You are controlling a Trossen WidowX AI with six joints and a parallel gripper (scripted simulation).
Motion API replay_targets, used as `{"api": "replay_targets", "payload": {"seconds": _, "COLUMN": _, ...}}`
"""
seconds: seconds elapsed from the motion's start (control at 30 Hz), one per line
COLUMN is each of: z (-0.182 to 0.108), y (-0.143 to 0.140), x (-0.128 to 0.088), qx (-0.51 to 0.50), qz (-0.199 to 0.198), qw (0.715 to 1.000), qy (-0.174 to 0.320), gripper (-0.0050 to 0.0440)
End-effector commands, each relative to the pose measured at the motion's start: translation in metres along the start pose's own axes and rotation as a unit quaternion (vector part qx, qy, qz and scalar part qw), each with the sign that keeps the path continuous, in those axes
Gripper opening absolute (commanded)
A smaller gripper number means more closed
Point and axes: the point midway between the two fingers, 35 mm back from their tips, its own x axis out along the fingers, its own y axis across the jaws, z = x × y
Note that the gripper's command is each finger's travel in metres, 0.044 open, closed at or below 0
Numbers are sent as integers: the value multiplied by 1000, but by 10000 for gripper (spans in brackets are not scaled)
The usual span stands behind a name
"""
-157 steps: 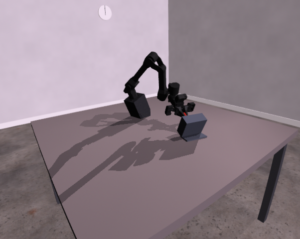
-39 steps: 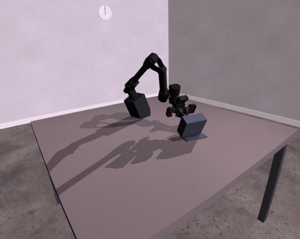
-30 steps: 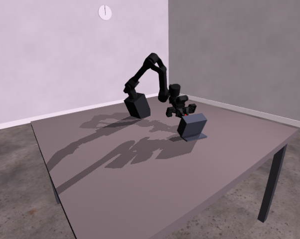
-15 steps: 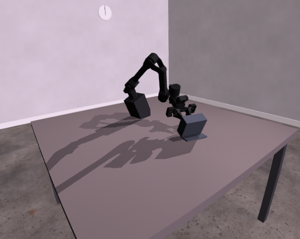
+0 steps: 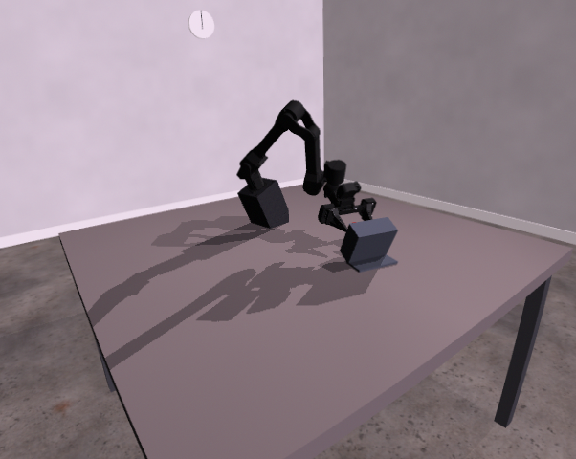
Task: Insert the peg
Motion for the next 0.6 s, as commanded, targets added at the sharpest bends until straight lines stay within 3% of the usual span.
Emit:
{"api": "replay_targets", "payload": {"seconds": 0.0, "z": 9, "y": 2, "x": -14, "qx": 7, "qz": 1, "qw": 1000, "qy": -5, "gripper": 440}}
{"api": "replay_targets", "payload": {"seconds": 0.57, "z": 7, "y": 2, "x": -64, "qx": 6, "qz": 3, "qw": 1000, "qy": -4, "gripper": 440}}
